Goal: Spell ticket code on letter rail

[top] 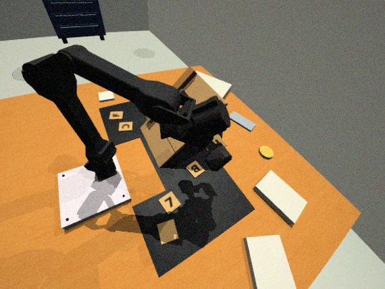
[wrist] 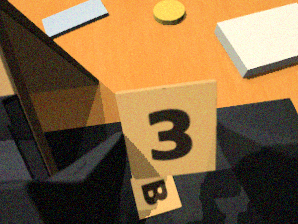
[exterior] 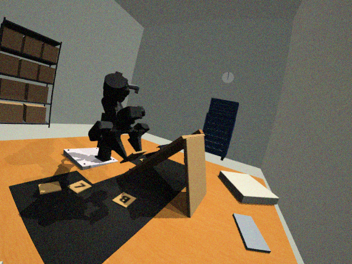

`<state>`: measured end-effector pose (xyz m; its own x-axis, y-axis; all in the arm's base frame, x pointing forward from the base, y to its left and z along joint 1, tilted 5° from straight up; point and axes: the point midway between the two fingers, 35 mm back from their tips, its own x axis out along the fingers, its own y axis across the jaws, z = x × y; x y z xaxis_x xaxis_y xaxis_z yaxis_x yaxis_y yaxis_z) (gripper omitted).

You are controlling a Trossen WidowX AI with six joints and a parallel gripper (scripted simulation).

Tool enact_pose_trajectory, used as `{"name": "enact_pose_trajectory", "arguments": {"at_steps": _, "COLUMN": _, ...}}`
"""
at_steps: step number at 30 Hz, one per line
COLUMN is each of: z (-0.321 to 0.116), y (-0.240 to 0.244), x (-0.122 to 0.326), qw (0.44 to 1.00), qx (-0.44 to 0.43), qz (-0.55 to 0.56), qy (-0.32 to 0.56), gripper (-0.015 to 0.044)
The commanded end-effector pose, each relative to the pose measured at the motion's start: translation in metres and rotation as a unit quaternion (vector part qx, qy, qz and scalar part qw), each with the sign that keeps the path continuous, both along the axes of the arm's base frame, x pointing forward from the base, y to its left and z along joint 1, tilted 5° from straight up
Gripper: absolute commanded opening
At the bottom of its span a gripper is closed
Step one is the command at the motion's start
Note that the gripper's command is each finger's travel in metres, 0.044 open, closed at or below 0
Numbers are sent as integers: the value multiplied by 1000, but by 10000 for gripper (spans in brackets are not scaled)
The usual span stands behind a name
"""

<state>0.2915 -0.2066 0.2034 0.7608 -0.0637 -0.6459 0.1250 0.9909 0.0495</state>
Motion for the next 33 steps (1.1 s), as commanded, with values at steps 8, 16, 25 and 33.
{"name": "enact_pose_trajectory", "arguments": {"at_steps": 8, "z": -1, "y": 7, "x": 0, "qw": 1000, "qx": 1, "qz": -1, "qy": 0, "gripper": 0}}
{"name": "enact_pose_trajectory", "arguments": {"at_steps": 16, "z": -1, "y": 11, "x": 1, "qw": 1000, "qx": 1, "qz": -1, "qy": 0, "gripper": 0}}
{"name": "enact_pose_trajectory", "arguments": {"at_steps": 25, "z": 0, "y": 15, "x": 2, "qw": 1000, "qx": 2, "qz": -1, "qy": 0, "gripper": 0}}
{"name": "enact_pose_trajectory", "arguments": {"at_steps": 33, "z": 0, "y": 19, "x": 2, "qw": 1000, "qx": 2, "qz": -1, "qy": 0, "gripper": 0}}
